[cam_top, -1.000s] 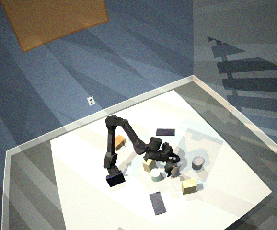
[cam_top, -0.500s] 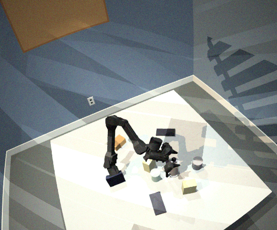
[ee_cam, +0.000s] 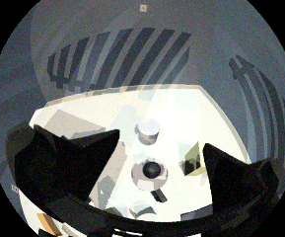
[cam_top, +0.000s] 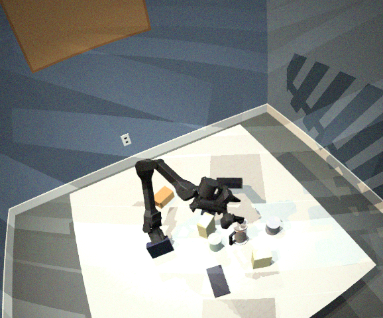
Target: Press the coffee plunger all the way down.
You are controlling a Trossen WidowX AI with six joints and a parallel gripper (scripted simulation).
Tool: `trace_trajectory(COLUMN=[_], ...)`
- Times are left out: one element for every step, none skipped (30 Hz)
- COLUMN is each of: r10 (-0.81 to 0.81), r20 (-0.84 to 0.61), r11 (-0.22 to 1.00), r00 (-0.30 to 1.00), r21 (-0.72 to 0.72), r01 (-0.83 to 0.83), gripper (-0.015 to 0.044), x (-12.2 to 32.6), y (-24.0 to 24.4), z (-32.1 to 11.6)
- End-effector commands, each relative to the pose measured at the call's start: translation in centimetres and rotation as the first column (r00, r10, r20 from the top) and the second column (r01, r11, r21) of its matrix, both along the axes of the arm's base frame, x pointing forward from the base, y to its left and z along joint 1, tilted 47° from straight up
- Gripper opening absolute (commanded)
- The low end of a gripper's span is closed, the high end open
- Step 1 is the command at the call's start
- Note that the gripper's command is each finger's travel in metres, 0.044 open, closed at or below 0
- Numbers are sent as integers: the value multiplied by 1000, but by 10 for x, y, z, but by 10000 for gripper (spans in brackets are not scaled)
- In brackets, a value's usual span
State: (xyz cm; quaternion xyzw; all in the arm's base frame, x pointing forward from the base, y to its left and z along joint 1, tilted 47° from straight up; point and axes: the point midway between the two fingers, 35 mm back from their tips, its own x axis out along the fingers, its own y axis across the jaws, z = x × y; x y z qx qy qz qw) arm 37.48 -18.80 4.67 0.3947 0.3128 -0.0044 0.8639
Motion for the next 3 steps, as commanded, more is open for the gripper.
trace_trajectory(r10=[11, 11, 11], r20=[-4, -4, -4], r11=[1000, 1000, 1000], r00=[1000, 1000, 1000], r21=[7, 7, 7], r01=[-11, -11, -11], gripper=[440, 440, 440], x=[-1, -1, -1], y=[4, 4, 4], z=[-3, -3, -3])
